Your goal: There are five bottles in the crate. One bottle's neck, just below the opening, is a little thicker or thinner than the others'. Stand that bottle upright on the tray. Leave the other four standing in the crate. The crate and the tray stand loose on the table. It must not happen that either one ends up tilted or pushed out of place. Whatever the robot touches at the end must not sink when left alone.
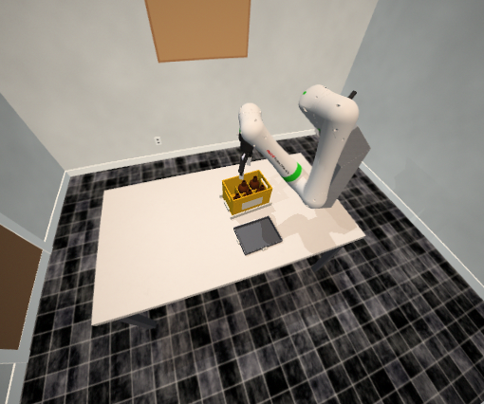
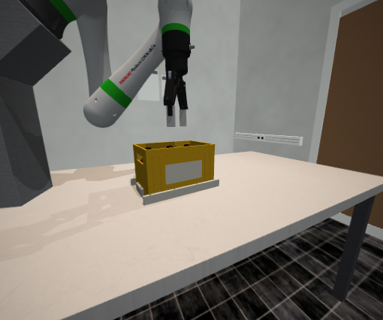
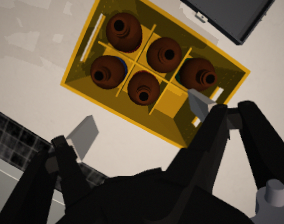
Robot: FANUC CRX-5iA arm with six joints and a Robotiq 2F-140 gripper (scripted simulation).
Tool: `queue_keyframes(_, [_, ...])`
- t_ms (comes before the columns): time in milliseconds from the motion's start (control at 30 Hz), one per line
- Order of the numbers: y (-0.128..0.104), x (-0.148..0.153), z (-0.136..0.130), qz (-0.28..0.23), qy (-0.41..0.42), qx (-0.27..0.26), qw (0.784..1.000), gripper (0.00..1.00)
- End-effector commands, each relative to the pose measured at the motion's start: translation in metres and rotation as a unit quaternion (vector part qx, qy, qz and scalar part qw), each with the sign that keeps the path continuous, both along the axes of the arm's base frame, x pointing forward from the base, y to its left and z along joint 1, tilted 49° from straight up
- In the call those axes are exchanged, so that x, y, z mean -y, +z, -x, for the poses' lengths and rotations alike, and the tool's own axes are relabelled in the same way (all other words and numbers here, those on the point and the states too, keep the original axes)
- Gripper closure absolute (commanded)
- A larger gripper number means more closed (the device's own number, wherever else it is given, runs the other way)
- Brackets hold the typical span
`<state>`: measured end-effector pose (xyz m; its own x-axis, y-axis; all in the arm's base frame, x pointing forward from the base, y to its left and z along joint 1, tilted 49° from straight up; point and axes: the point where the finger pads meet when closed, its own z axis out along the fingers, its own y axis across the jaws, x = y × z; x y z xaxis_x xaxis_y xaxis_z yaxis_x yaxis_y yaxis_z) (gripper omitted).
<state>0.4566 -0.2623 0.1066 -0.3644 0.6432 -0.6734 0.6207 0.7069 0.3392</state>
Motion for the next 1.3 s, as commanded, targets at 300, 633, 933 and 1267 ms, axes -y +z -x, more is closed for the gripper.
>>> queue_keyframes(300, [0.0002,-0.0001,0.0001,0.000,0.000,0.000,1.000,0.90])
queue_keyframes(633, [0.0002,-0.0001,0.0001,0.000,0.000,0.000,1.000,0.90])
queue_keyframes(933, [0.0002,-0.0001,0.0001,0.000,0.000,0.000,1.000,0.90])
queue_keyframes(1267, [0.0009,-0.0033,-0.0019,0.000,0.000,0.000,1.000,0.90])
